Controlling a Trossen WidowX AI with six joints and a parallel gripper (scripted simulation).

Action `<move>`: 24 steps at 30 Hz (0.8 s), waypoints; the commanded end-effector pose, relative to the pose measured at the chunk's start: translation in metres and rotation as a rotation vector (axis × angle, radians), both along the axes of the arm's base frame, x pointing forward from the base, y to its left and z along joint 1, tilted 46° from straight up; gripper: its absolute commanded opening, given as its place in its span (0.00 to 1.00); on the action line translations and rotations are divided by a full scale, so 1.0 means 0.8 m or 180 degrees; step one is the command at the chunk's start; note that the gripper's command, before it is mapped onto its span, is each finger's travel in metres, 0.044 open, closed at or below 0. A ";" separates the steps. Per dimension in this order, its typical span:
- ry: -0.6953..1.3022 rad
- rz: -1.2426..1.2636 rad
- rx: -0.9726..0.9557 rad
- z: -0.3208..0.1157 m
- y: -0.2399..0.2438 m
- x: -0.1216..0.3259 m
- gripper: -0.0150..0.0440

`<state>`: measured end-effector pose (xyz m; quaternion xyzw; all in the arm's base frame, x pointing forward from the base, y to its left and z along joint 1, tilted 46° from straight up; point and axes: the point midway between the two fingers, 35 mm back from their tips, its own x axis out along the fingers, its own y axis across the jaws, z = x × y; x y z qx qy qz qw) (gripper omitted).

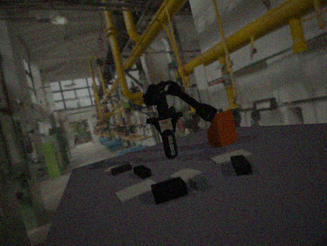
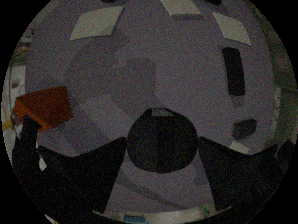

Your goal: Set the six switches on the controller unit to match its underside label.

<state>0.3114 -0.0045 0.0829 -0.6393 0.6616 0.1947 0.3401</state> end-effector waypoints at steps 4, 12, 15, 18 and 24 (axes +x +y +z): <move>0.0011 -0.0055 0.0013 -0.010 0.001 0.001 0.83; 0.0010 -0.0055 0.0014 -0.017 0.005 0.003 0.83; 0.0010 -0.0055 0.0014 -0.019 0.007 0.004 0.83; 0.0010 -0.0055 0.0015 -0.022 0.008 0.004 0.83; 0.0010 -0.0055 0.0015 -0.027 0.011 0.006 0.83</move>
